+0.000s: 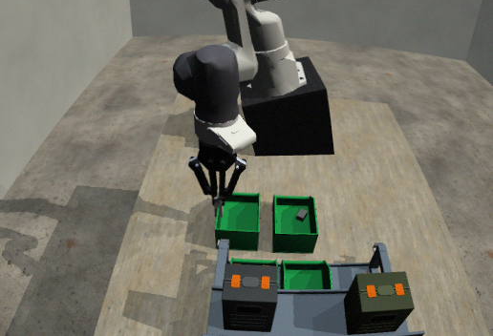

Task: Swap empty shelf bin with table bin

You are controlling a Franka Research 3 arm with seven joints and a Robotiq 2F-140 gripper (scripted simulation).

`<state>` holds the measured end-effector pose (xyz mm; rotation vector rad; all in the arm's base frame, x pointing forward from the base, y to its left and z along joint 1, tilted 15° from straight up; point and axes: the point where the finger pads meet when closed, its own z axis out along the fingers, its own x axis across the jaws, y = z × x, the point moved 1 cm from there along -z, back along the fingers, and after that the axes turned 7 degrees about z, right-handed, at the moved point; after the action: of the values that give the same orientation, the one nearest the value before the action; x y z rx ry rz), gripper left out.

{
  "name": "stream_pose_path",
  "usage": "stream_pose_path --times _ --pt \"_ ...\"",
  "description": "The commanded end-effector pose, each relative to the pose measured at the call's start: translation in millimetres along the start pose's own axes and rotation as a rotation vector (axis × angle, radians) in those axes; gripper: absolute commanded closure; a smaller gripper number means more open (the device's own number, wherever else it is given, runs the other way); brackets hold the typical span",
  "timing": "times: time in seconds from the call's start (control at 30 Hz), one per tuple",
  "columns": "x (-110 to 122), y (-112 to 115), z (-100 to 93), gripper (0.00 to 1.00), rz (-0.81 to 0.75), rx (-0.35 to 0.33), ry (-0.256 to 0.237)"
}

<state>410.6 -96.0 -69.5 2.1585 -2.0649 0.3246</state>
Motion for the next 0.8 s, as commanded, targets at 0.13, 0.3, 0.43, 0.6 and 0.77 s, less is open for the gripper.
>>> stream_pose_path --times 0.13,0.3,0.43,0.6,0.77 --pt "-0.6 -2.9 1.3 1.00 0.006 0.007 -0.002" --pt "-0.6 -2.9 1.3 1.00 0.006 0.007 -0.002" --pt "-0.6 -2.9 1.3 1.00 0.006 0.007 -0.002" --pt "-0.6 -2.9 1.3 0.85 0.006 0.007 -0.002" --pt "-0.6 -2.9 1.3 0.85 0.006 0.007 -0.002"
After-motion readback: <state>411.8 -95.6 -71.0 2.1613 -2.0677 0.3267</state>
